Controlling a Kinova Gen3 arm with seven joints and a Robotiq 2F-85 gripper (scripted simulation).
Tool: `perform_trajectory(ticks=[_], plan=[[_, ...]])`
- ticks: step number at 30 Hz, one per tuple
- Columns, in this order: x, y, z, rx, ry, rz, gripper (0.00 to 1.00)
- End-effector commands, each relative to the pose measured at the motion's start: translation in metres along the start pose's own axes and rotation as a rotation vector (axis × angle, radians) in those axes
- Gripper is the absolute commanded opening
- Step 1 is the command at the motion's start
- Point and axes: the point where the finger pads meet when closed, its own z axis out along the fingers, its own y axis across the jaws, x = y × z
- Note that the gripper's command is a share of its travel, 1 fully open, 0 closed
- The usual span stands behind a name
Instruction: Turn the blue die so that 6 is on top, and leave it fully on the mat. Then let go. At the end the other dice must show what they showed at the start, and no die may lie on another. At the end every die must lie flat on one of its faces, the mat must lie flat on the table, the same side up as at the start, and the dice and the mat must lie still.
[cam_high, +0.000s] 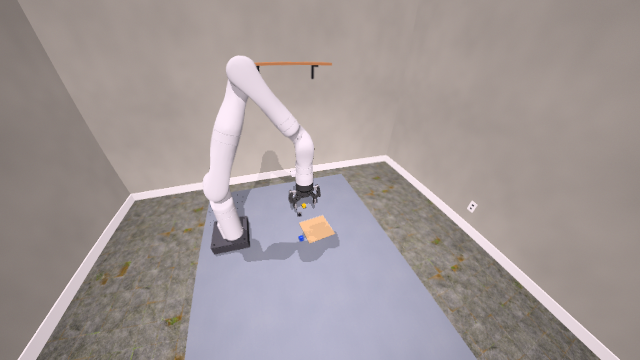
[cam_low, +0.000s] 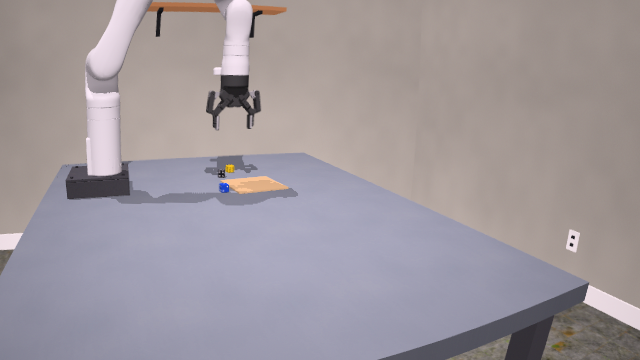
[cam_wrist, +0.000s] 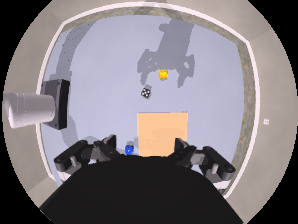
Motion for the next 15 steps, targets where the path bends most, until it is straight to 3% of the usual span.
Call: perform_trajectory(ticks=[1,15], plan=[[-0.007,-0.003,0.000,0.000,0.001,0.013,1.00],[-0.018,-0.008,0.000,0.000,0.001,0.007,1.00]])
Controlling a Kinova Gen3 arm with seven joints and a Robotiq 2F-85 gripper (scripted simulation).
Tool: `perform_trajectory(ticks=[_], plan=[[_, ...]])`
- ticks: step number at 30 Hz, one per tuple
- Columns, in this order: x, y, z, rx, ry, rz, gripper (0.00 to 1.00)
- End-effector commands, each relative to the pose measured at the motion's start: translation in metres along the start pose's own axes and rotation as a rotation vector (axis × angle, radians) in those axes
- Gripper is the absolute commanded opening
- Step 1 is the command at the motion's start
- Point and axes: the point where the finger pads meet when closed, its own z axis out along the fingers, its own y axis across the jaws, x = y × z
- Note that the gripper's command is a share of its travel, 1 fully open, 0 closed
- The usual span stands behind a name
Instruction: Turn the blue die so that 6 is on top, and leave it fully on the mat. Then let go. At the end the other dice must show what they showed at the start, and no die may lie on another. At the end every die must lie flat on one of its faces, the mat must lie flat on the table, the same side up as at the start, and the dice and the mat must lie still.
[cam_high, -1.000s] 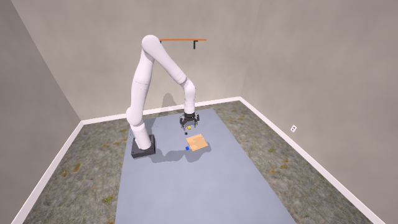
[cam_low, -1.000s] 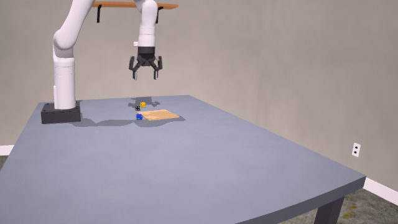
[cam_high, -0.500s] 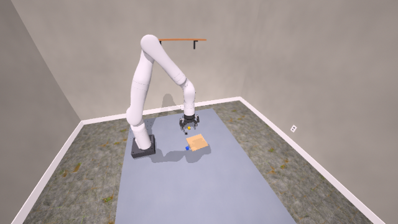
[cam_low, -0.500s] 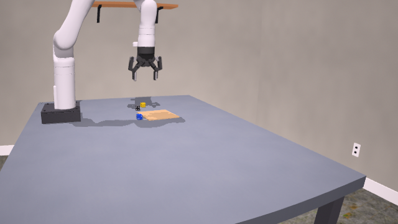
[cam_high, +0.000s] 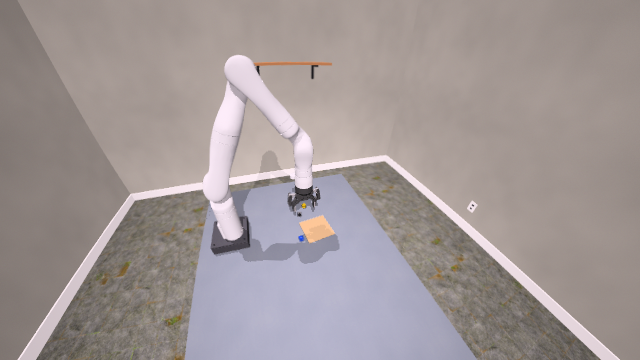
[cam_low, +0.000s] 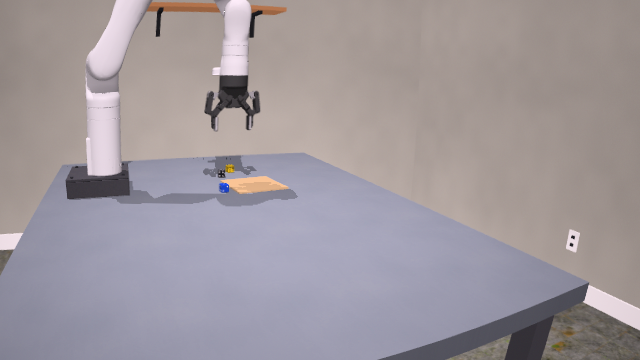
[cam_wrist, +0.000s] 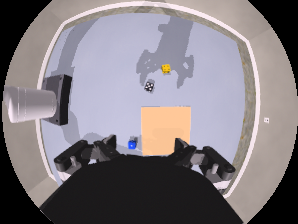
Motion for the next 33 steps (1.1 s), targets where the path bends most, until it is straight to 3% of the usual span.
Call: perform_trajectory(ticks=[1,33], plan=[[-0.010,-0.005,0.000,-0.002,0.000,-0.004,1.00],[-0.034,-0.020,0.001,-0.002,0.000,-0.019,1.00]])
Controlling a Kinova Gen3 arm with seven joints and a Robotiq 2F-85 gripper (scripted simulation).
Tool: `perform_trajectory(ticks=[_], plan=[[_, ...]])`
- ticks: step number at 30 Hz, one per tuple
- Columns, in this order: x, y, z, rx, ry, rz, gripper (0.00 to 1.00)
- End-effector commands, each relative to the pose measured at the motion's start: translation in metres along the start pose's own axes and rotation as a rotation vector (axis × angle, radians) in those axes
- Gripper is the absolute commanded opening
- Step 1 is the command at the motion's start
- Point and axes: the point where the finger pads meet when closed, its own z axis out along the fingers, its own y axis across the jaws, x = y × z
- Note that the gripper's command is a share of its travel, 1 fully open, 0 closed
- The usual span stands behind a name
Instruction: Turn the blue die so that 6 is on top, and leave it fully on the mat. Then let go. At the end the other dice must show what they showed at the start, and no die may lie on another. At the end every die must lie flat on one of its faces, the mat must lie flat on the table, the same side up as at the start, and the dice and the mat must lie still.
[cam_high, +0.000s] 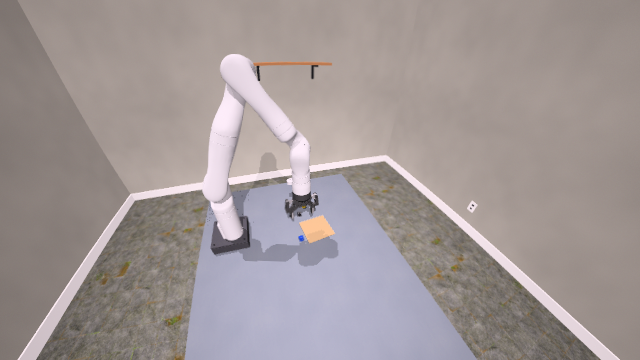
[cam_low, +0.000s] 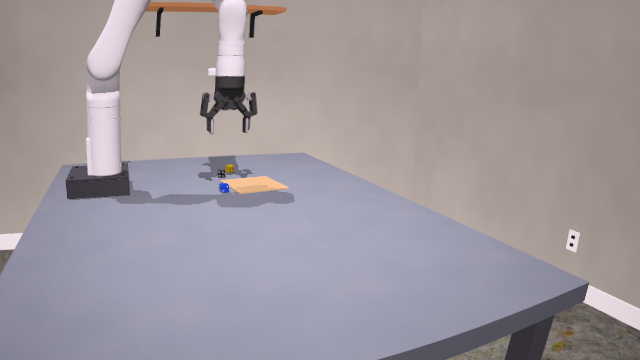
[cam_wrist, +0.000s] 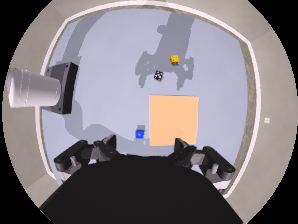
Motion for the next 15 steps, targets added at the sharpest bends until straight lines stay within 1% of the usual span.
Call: perform_trajectory(ticks=[1,2,7,8,13,15], plan=[[0.000,0.000,0.000,-0.002,0.000,0.001,1.00],[-0.006,-0.004,0.000,-0.002,0.000,-0.003,1.00],[-0.006,-0.004,0.000,-0.002,0.000,-0.003,1.00],[-0.011,-0.008,0.000,-0.002,0.000,-0.006,1.00],[-0.011,-0.008,0.000,-0.002,0.000,-0.006,1.00],[-0.015,-0.011,0.000,-0.002,0.000,-0.009,1.00]])
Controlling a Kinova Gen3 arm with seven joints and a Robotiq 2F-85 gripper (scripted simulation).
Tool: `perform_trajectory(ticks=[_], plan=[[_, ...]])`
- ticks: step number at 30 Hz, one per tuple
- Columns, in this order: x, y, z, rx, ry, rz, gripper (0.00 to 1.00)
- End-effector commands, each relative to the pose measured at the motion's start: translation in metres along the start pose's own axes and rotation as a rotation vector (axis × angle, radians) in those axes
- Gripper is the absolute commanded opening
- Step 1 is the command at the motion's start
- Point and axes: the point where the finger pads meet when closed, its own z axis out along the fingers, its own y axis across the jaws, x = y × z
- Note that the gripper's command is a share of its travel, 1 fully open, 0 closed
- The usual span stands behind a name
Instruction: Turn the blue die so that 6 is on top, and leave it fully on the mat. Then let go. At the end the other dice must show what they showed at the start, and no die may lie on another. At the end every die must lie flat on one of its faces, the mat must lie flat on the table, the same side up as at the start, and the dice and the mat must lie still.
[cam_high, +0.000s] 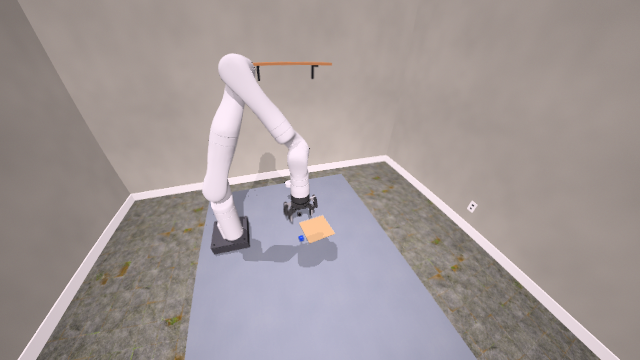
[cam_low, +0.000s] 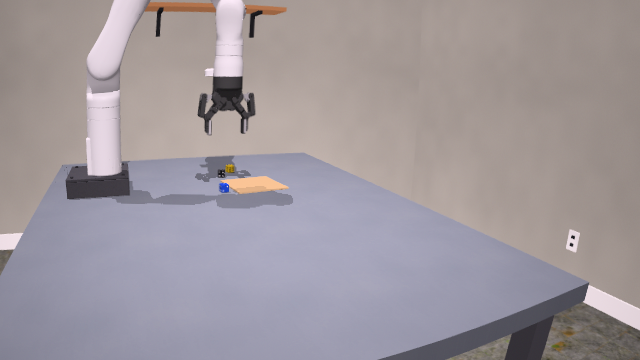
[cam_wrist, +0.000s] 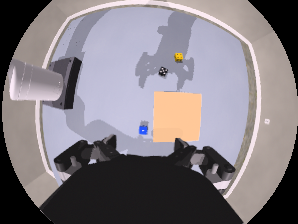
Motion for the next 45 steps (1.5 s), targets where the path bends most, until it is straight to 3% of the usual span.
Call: perform_trajectory(ticks=[1,45], plan=[[-0.0030,-0.0019,-0.0004,-0.001,0.000,0.007,1.00],[-0.0105,-0.0091,0.0004,0.000,0.001,0.010,1.00]])
